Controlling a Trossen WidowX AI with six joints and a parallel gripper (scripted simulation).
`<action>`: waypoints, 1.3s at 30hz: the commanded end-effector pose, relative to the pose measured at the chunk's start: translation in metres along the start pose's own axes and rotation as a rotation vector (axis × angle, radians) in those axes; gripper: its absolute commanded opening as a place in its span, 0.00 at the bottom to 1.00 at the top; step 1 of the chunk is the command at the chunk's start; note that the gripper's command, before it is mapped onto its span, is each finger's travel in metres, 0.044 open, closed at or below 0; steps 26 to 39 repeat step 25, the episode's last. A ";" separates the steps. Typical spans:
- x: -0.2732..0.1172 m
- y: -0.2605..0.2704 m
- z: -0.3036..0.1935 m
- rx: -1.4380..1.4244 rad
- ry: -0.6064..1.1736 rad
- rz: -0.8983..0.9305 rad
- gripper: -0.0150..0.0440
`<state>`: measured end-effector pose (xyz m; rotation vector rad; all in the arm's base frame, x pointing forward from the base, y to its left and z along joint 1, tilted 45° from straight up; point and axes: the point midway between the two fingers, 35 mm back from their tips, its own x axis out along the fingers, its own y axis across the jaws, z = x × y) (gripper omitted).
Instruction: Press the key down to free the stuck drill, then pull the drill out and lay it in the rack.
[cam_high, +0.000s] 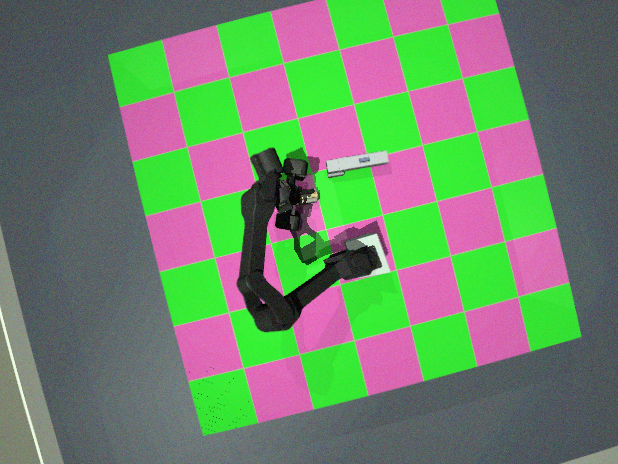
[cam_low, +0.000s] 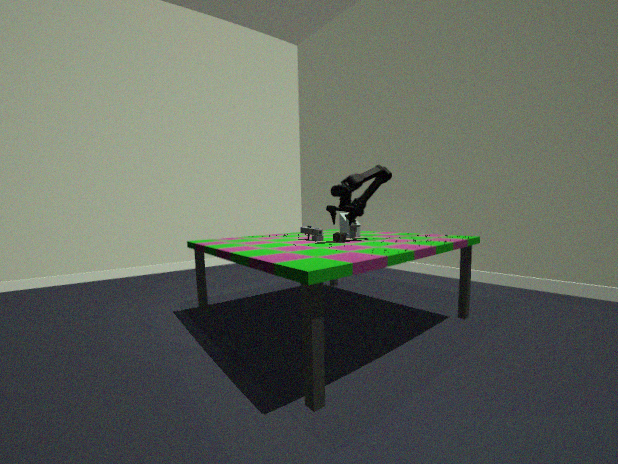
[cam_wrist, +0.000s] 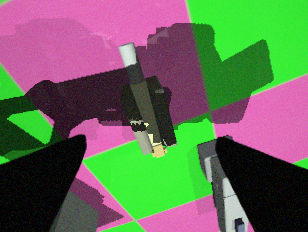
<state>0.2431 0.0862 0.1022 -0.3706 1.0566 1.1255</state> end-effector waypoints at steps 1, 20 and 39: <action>-0.023 -0.011 -0.025 0.405 0.173 -0.206 1.00; -0.151 -0.017 -0.096 1.558 0.048 -1.263 1.00; -0.181 -0.011 -0.104 1.703 -0.131 -1.486 1.00</action>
